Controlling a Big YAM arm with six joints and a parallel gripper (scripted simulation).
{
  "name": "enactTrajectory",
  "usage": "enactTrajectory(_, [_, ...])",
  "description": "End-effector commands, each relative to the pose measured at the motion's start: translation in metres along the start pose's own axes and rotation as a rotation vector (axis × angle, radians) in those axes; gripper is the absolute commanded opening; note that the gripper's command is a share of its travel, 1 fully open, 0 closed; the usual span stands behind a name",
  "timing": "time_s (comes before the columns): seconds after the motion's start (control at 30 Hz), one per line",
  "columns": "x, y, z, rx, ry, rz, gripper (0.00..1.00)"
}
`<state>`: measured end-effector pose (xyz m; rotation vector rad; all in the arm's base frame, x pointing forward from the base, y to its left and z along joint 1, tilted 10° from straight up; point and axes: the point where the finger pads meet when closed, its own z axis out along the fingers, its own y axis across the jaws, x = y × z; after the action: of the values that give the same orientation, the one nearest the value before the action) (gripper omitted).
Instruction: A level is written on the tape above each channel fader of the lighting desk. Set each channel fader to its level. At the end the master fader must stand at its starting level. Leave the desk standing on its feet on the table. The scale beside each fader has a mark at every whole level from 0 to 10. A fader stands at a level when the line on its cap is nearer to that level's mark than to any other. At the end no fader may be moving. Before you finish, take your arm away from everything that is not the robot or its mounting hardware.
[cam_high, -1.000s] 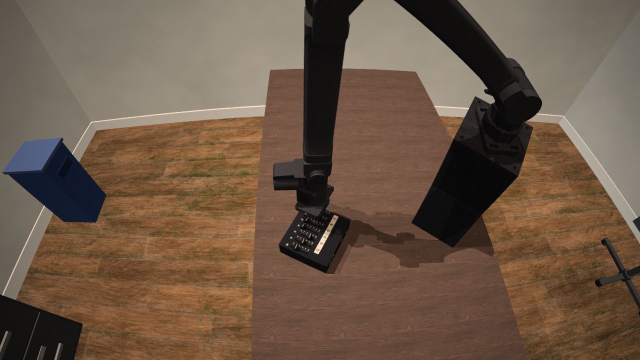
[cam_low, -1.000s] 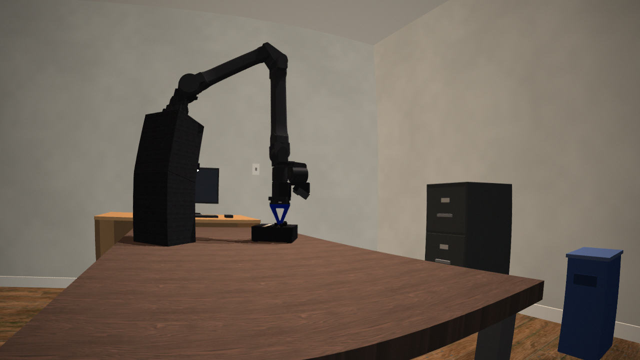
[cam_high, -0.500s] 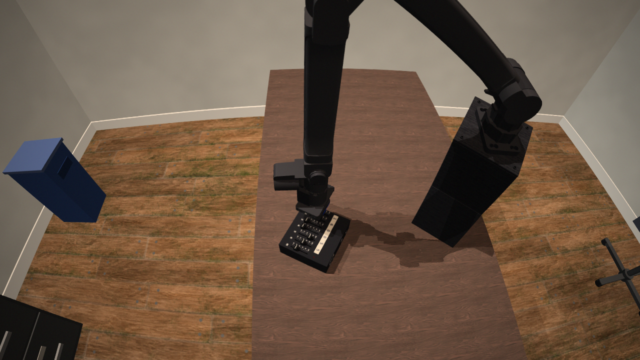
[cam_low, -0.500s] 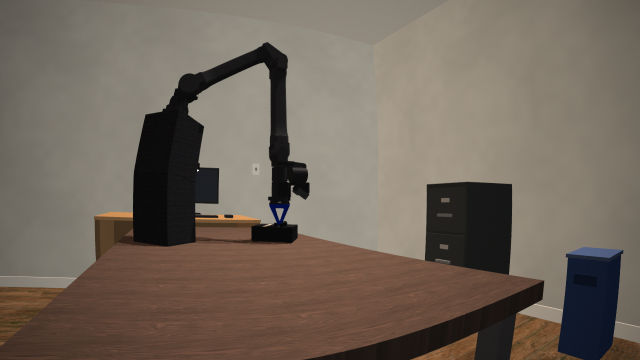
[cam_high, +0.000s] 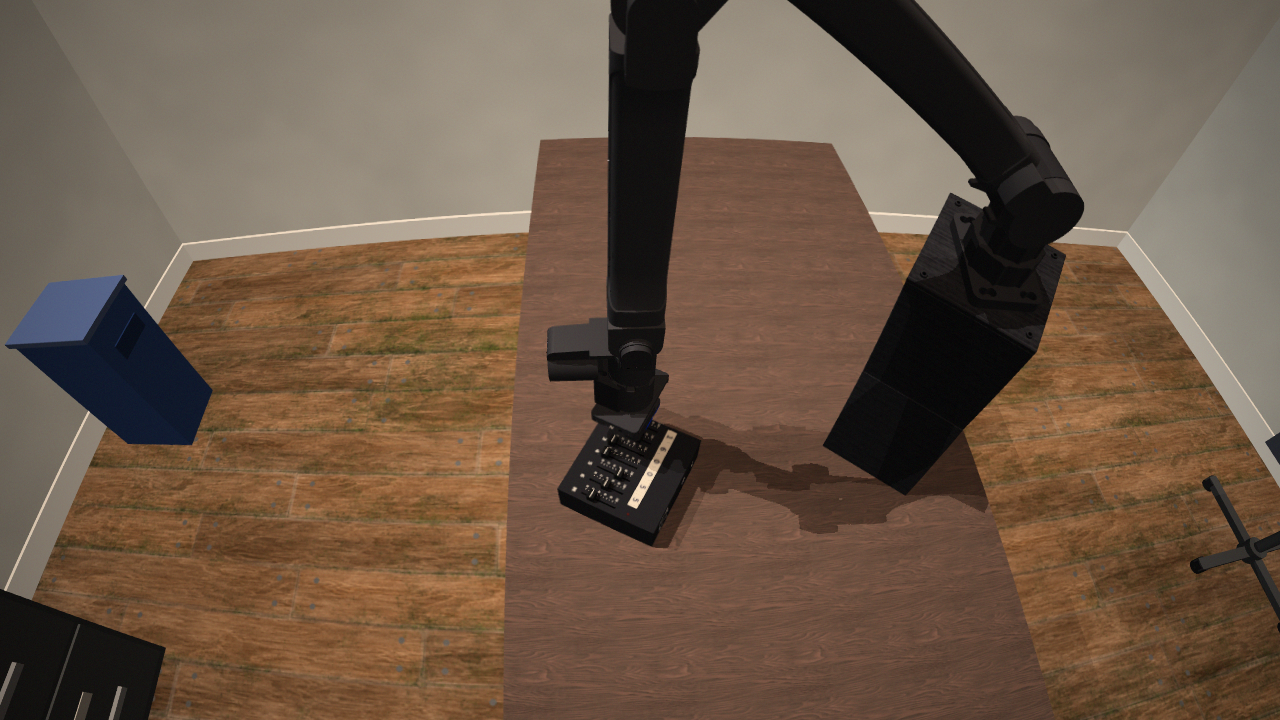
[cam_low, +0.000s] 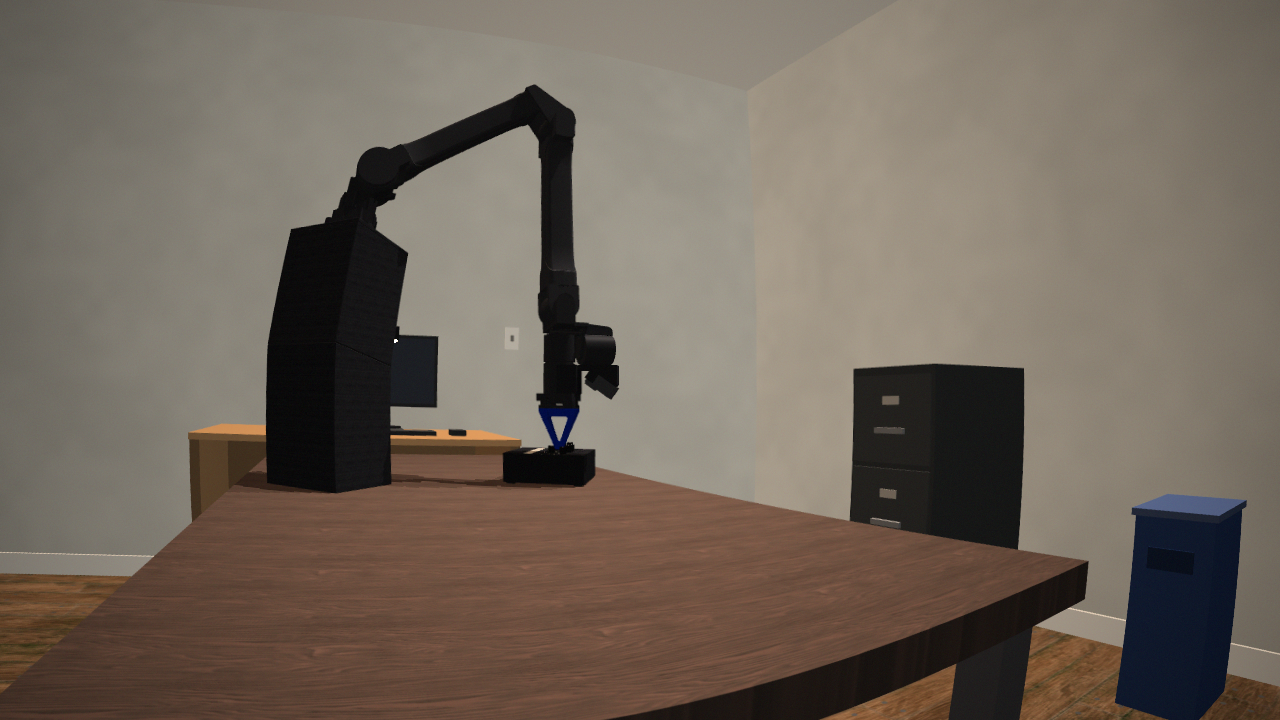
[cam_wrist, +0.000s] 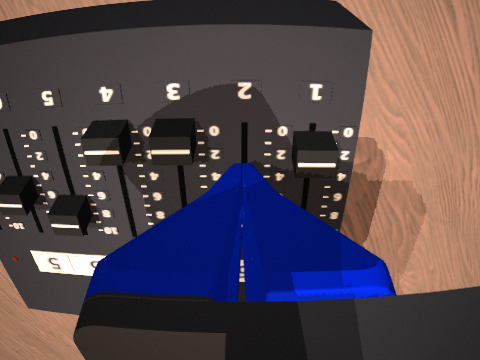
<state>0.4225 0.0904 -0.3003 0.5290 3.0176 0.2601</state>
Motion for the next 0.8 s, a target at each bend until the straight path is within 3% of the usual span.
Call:
enactTrajectory(0.0, [-0.003,0.007,-0.008,-0.008,-0.016,-0.003,0.00])
enactTrajectory(0.77, [-0.011,0.003,-0.006,-0.004,-0.010,-0.004,0.00])
